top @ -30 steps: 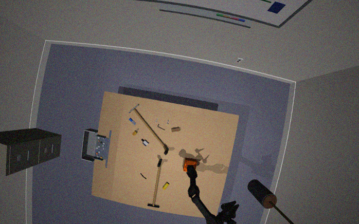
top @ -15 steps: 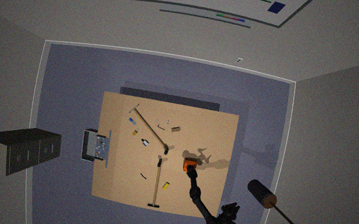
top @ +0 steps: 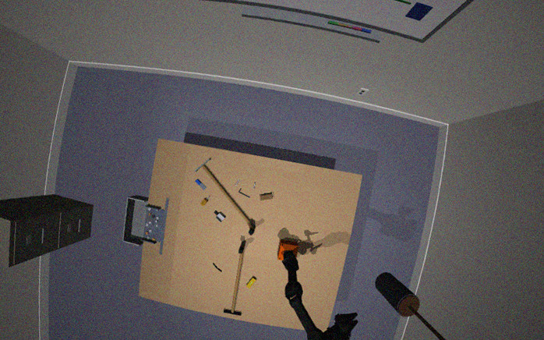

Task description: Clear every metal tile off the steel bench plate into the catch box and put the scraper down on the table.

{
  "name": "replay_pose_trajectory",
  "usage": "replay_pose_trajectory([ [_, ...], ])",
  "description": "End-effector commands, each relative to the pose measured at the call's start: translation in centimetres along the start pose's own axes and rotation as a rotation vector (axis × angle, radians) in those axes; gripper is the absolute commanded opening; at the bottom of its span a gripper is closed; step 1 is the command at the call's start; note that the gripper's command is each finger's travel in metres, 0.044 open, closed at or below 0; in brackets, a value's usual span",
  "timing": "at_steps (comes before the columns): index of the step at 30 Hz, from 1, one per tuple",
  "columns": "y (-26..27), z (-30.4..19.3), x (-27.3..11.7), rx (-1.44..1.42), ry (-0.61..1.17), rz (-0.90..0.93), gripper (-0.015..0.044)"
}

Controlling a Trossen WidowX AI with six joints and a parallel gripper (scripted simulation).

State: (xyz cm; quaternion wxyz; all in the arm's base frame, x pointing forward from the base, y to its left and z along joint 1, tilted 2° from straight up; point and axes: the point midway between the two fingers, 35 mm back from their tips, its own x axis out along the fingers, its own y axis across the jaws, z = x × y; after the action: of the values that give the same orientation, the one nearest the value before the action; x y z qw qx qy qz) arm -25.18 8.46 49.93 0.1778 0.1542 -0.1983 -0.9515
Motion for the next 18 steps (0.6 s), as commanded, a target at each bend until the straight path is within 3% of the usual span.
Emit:
replay_pose_trajectory([
  [1,-1.4,-0.2,-1.1,0.012,-0.017,-0.103,0.044],
  [18,-6.3,-1.7,-6.4,0.073,-0.083,-0.488,0.044],
])
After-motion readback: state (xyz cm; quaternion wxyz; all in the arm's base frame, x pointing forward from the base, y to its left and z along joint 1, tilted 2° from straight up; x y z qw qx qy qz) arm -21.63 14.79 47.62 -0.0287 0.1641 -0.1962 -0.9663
